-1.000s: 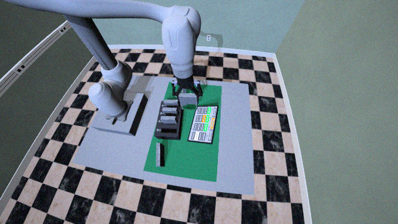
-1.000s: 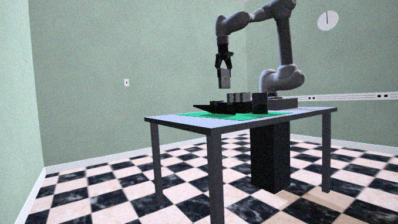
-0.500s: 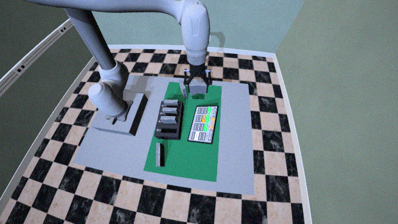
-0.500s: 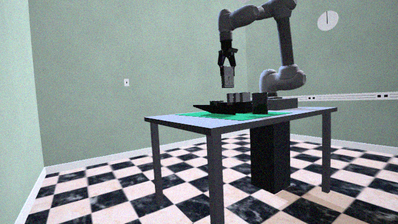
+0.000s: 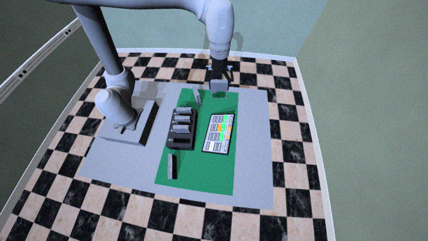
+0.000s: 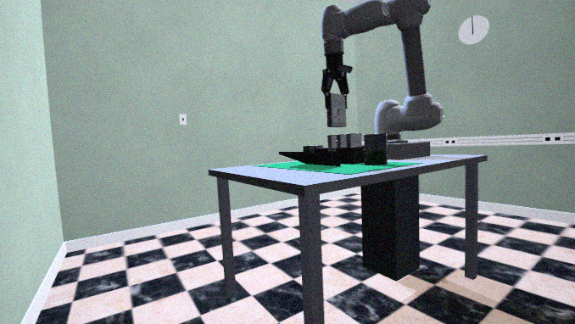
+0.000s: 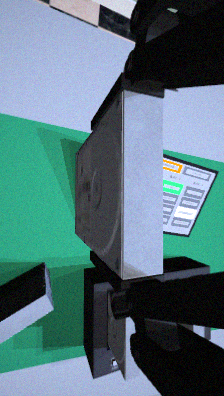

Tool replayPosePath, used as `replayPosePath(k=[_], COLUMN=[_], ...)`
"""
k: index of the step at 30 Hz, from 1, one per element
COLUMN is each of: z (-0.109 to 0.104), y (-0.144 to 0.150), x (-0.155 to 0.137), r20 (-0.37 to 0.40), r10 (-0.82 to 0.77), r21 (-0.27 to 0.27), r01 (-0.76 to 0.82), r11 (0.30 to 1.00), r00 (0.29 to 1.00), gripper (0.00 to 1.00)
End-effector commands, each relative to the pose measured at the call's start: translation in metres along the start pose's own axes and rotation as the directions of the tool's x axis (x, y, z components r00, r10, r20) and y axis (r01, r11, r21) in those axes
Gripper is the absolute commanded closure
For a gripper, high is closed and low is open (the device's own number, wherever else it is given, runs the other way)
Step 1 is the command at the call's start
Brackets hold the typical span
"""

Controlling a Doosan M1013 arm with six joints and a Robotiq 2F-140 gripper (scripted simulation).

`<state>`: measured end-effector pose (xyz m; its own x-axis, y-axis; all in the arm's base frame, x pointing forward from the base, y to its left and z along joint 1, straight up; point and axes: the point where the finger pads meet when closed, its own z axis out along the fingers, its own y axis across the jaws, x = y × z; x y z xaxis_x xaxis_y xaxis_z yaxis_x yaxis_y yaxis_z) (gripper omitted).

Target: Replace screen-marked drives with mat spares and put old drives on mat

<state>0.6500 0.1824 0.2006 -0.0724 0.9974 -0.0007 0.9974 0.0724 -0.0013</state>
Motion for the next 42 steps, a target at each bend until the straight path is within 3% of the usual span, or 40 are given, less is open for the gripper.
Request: replayPosePath(k=[1,19,42], z=[0.0,0.004,0.005], y=[0.004,0.017,0.018], x=[0.012,0.054,0.059], r20=[0.0,0.0,0.0], r10=[0.0,0.0,0.0], r21=[-0.001,-0.001,-0.001], r01=[0.0,0.0,0.0], r11=[1.0,1.0,1.0], r00=[1.0,1.0,1.0], gripper=[0.9,0.9,0.9])
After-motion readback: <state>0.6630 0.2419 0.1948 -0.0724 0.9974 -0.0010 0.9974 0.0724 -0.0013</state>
